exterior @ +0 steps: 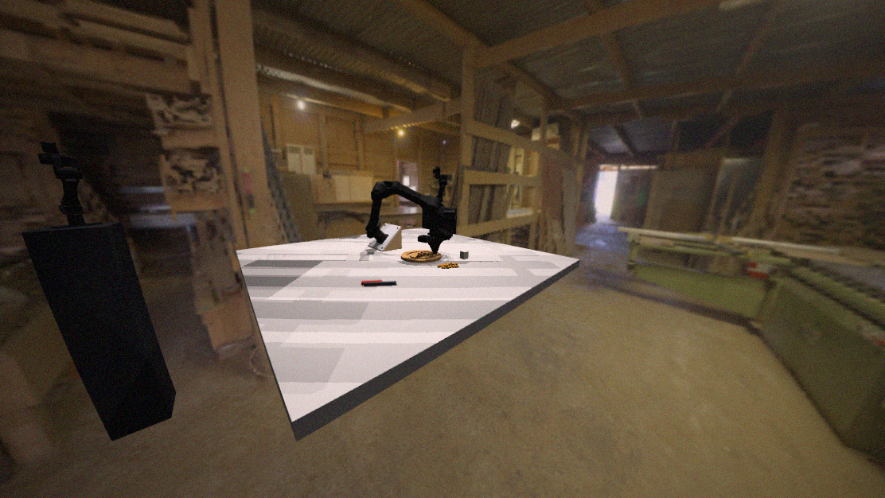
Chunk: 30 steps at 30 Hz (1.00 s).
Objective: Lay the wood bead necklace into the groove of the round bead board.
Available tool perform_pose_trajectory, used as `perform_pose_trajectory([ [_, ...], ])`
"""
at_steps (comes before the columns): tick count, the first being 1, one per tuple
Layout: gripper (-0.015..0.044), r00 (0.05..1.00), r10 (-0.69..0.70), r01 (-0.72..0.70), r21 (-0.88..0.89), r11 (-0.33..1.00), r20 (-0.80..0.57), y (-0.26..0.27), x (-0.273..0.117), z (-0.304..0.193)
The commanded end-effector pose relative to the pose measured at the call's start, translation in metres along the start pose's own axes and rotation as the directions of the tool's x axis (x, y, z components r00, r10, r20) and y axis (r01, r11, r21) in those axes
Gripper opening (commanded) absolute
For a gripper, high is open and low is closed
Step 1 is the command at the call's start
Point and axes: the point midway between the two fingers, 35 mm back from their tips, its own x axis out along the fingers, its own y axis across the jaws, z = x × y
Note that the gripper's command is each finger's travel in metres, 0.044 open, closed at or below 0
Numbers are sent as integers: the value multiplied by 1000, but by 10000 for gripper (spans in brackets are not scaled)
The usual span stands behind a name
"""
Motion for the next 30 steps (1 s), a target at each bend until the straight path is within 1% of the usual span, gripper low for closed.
perform_pose_trajectory([
  [1, 0, 1000, -7, 7, -2, 1000, -10, -2, 4, -2],
  [11, 0, 1000, -7, 7, -2, 1000, -10, -2, 4, -2],
  [24, 341, 1000, 0, 0, 0, 1000, 0, 0, 0, 0],
  [27, 420, 1000, -4, 4, -2, 1000, -7, -1, -8, -1],
  [28, 440, 1000, -5, 5, -2, 1000, -9, -2, -11, -1],
  [29, 440, 1000, -8, 8, -5, 1000, -10, -2, -4, -2],
  [30, 440, 1000, -7, 7, -4, 1000, -10, -2, -5, -2],
])
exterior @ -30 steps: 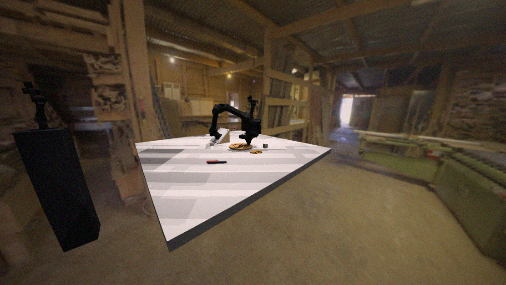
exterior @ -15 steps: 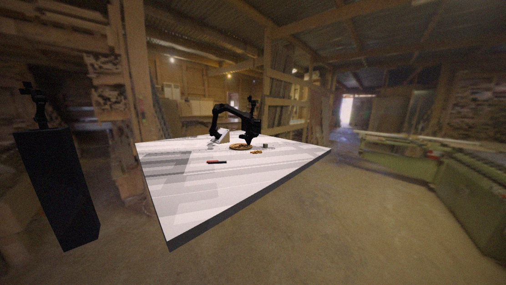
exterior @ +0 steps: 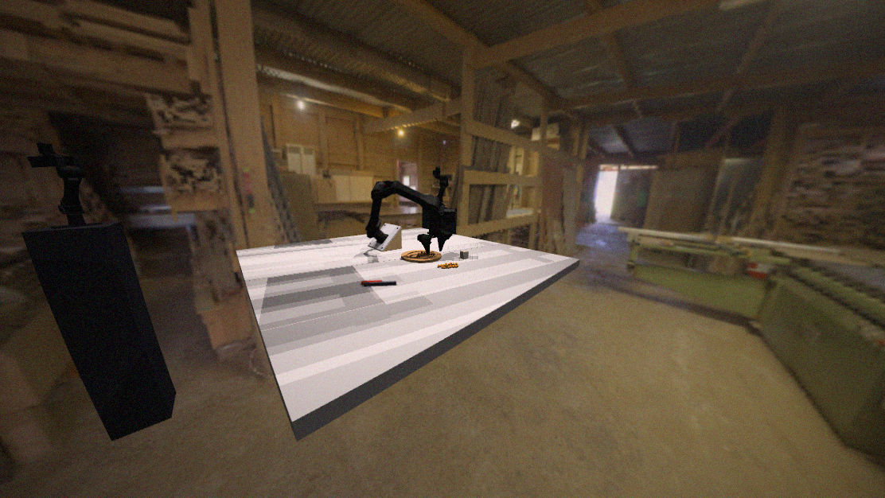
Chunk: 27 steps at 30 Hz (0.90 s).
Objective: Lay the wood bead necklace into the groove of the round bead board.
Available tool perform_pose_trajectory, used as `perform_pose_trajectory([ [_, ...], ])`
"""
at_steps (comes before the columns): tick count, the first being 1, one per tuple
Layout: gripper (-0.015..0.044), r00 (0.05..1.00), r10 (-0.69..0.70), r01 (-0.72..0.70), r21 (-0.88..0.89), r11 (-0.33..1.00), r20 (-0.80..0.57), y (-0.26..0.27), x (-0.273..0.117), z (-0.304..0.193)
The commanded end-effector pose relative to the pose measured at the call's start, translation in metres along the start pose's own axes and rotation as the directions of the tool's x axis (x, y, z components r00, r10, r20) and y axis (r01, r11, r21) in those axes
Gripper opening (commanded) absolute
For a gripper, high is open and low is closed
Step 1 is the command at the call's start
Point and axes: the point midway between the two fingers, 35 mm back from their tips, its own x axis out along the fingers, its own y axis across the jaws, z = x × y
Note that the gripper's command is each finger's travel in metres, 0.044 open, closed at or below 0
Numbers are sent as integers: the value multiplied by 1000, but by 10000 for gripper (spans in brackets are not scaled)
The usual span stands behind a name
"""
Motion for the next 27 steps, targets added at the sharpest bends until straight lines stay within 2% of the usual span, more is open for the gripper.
perform_pose_trajectory([
  [1, 440, 1000, 1, -1, 0, 1000, -2, 0, -3, 0],
  [27, 440, 1000, 2, -2, 1, 1000, -3, 0, -8, 0],
])
